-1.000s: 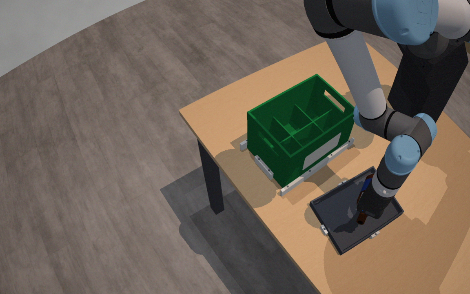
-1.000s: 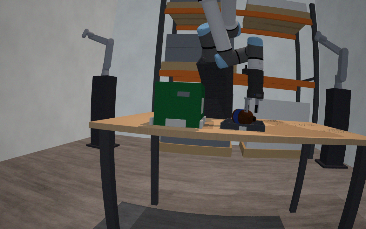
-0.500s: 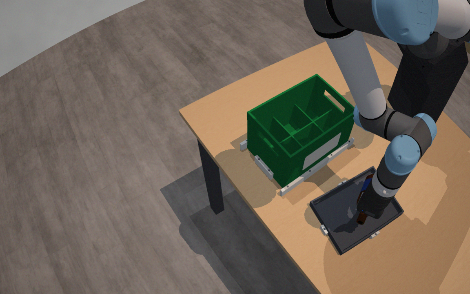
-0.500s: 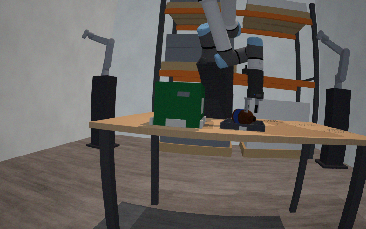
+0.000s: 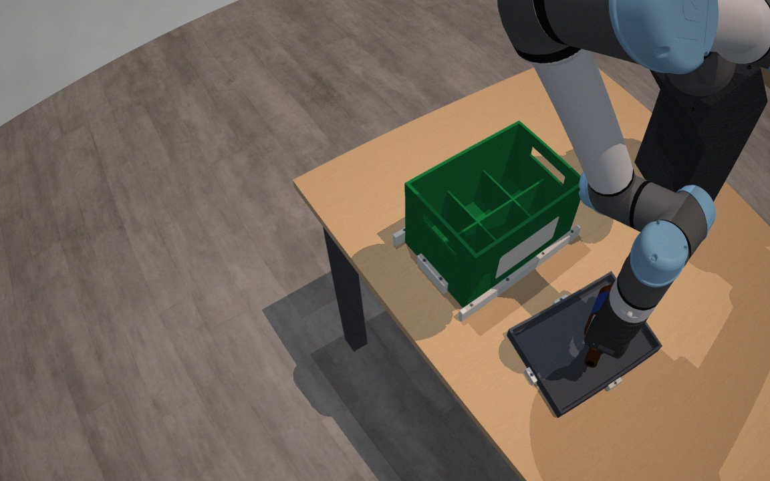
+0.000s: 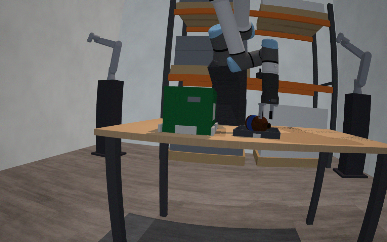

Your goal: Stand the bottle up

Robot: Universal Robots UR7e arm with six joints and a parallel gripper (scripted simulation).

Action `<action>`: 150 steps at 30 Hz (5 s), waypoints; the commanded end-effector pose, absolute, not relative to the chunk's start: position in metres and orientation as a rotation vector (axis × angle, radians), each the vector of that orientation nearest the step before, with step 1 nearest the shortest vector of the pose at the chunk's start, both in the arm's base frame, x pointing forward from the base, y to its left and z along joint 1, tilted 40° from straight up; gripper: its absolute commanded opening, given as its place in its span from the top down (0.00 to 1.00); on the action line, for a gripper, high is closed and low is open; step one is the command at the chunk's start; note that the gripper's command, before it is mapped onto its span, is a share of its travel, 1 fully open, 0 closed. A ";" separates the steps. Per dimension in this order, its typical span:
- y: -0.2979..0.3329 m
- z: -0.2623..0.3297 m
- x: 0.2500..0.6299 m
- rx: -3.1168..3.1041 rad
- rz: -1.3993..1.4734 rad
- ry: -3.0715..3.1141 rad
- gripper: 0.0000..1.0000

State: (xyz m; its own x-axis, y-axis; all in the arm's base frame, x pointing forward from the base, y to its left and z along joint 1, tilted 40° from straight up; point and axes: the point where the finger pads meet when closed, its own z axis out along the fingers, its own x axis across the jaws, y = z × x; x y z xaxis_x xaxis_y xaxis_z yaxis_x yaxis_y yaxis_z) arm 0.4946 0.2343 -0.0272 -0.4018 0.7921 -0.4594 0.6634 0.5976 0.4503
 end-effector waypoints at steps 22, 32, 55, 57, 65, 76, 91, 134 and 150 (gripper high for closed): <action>0.233 -0.036 0.505 1.147 0.260 2.174 0.00; 0.231 -0.045 0.513 1.147 0.260 2.174 0.00; 0.230 -0.056 0.522 1.146 0.260 2.174 0.00; 0.230 -0.056 0.522 1.146 0.260 2.174 0.00; 0.230 -0.056 0.521 1.146 0.260 2.174 0.00; 0.230 -0.056 0.521 1.146 0.260 2.174 0.00; 0.230 -0.056 0.521 1.146 0.260 2.174 0.00; 0.229 -0.056 0.521 1.146 0.259 2.175 1.00; 0.229 -0.056 0.521 1.146 0.259 2.175 1.00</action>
State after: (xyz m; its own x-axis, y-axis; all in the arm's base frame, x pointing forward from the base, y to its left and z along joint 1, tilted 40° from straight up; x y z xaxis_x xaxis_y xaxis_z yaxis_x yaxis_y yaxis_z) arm 0.5197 0.2297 -0.0565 -0.4016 0.7923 -0.4593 0.6630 0.5975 0.4509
